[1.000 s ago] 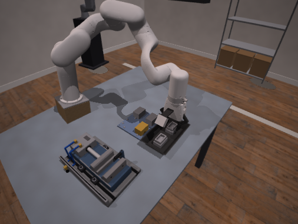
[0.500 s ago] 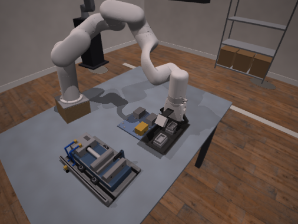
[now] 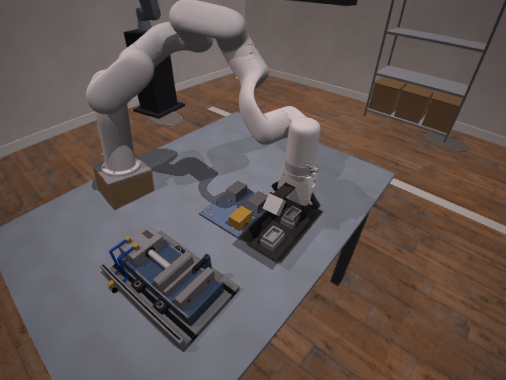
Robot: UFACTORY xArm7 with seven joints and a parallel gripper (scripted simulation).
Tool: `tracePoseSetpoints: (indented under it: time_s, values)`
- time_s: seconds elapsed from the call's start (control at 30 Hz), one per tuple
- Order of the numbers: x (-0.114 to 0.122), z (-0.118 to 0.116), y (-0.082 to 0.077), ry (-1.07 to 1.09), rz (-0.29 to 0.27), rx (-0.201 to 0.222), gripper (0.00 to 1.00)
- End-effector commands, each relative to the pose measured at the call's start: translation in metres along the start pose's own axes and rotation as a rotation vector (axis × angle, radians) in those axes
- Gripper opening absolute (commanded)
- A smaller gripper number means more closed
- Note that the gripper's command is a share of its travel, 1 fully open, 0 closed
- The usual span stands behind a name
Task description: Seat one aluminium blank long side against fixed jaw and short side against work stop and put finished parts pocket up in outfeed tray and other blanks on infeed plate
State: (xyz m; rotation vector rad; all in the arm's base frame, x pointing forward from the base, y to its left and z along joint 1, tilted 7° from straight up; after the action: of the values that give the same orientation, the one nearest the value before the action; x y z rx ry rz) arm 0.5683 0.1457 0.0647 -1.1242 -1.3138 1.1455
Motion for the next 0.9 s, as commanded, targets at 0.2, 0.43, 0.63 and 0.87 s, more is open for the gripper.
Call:
tracePoseSetpoints:
  time_s: [0.2, 0.43, 0.63, 0.87]
  values:
    - [0.0, -0.002, -0.022, 0.0, -0.001, -0.005, 0.69]
    - [0.0, -0.001, -0.052, 0.0, -0.001, -0.005, 0.69]
    - [0.0, -0.001, -0.089, 0.0, -0.001, -0.005, 0.69]
    - [0.0, -0.001, -0.116, 0.0, -0.001, -0.005, 0.69]
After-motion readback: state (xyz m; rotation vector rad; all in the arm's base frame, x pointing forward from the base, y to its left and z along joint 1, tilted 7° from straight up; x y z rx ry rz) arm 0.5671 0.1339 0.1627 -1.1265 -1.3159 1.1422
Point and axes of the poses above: the point where the finger pads meet when closed, its own y axis out along the fingers, its own z axis across the jaws, x = y × z, the point moved 7 cm from there along -y, back along the fingers, and after that the axes turned 9 degrees about -y, right-handed, at the moved point
